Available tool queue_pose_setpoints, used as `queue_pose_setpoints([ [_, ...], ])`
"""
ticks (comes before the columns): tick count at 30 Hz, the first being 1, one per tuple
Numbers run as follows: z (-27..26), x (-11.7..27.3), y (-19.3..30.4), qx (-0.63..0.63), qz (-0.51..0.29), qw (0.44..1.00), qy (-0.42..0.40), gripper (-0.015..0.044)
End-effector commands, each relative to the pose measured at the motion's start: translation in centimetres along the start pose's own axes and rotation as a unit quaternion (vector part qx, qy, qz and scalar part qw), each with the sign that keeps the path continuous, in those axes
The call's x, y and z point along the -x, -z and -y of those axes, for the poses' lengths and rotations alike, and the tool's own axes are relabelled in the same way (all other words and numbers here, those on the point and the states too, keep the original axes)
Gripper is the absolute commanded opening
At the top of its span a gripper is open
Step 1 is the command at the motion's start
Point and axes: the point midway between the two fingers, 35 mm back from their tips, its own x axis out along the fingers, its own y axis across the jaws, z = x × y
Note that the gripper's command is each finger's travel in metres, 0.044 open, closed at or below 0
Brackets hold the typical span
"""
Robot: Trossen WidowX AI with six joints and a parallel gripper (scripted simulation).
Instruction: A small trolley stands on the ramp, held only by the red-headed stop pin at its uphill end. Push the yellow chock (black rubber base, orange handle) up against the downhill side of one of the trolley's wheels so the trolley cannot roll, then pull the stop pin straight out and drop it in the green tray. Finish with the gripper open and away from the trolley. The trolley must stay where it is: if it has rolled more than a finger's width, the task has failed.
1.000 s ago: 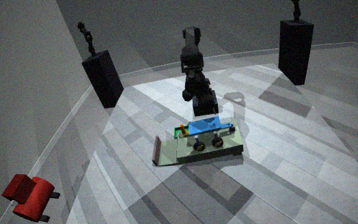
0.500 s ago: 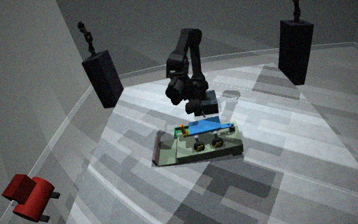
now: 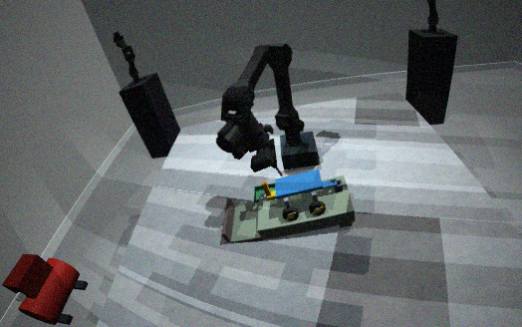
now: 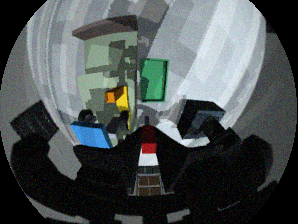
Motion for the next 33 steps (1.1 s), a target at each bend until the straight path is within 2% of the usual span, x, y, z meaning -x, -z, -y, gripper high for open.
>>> queue_pose_setpoints([
  [1, 0.1, 0.3, -1.6, 0.002, 0.002, 1.000, 0.000, 0.0000],
  [7, 0.2, 0.7, -3.9, 0.002, 0.003, 1.000, 0.000, 0.0000],
  [13, 0.3, 0.7, -4.0, -0.008, 0.005, 1.000, 0.000, 0.0000],
  [23, 0.3, 0.7, -3.8, -0.155, 0.033, 0.987, -0.013, 0.0000],
  [33, 0.3, 0.6, -3.5, -0.300, 0.058, 0.952, -0.027, 0.0000],
])
